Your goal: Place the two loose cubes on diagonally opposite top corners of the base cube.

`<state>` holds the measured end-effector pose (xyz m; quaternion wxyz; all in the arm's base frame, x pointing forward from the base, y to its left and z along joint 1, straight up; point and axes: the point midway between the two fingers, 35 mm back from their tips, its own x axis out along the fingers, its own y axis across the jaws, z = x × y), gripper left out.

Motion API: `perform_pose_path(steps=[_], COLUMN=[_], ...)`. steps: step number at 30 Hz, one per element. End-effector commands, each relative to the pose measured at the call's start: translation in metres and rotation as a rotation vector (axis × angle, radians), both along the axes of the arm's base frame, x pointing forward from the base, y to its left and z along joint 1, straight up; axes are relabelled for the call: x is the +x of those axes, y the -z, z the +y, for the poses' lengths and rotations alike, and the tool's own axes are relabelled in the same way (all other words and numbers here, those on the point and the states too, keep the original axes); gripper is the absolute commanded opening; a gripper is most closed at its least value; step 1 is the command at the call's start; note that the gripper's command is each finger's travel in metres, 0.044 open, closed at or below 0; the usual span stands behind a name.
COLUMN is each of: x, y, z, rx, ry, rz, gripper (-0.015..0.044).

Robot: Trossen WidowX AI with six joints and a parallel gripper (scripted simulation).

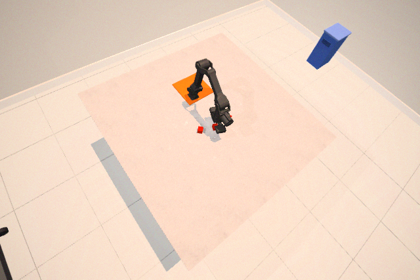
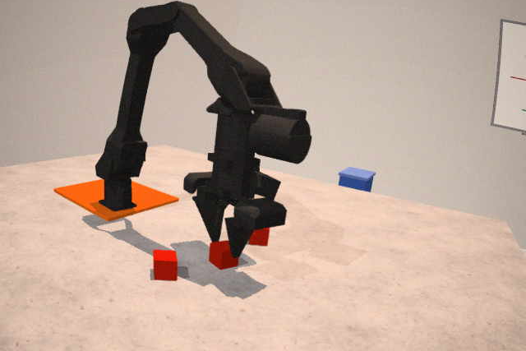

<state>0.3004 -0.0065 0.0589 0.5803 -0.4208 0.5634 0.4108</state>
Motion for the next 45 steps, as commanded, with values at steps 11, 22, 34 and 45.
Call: perform_pose_path(steps=[11, 22, 34, 45], x=[-0.001, 0.003, 0.003, -0.002], y=[0.009, -0.017, -0.054, -0.089], z=[-0.001, -0.001, -0.001, 0.000], rx=[-0.004, -0.004, -0.004, -0.004], ry=[-0.006, -0.006, -0.006, -0.006], rz=[0.004, 0.003, 0.003, 0.003], gripper=[0.0105, 0.0105, 0.0105, 0.0105])
